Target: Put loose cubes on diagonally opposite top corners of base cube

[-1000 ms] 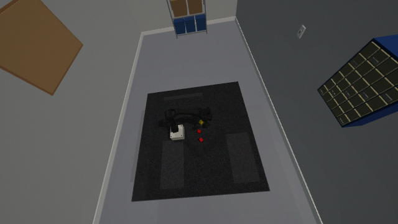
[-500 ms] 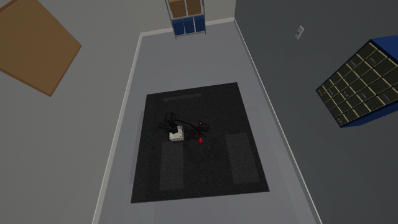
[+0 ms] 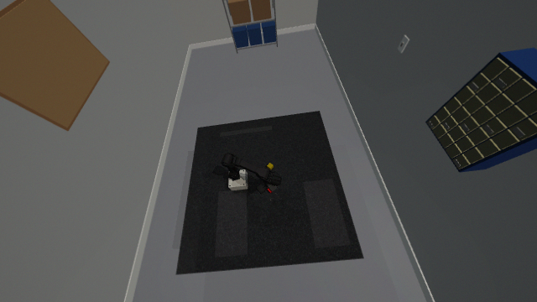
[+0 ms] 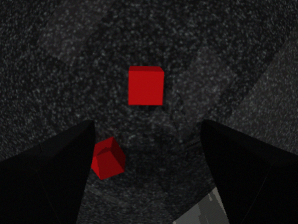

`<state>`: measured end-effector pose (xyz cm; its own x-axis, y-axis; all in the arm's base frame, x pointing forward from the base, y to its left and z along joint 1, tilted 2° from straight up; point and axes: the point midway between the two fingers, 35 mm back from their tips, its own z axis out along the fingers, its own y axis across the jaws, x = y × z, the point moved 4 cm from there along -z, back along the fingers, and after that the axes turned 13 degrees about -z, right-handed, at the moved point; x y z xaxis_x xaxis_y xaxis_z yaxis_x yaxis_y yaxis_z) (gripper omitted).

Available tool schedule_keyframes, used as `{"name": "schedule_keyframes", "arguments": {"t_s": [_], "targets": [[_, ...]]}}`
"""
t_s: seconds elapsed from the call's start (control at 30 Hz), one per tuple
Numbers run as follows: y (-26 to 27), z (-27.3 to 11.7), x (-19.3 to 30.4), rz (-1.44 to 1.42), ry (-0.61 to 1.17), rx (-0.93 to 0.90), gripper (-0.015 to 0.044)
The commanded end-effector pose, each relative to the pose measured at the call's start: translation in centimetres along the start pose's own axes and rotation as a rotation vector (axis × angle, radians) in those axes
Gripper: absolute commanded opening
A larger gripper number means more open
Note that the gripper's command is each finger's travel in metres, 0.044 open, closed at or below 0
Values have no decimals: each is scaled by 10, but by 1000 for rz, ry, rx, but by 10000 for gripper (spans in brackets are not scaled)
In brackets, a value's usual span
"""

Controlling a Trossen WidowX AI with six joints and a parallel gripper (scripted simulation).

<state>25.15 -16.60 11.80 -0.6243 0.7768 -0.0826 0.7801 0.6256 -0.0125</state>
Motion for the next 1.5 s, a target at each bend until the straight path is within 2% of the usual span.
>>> {"name": "schedule_keyframes", "arguments": {"t_s": [0.0, 0.1, 1.4, 1.47], "targets": [[-1, 34, 2, 10, 22, -1, 265], [-1, 58, 4, 10, 22, -1, 265], [-1, 107, 6, 10, 23, -1, 265], [-1, 107, 6, 10, 23, -1, 213]]}}
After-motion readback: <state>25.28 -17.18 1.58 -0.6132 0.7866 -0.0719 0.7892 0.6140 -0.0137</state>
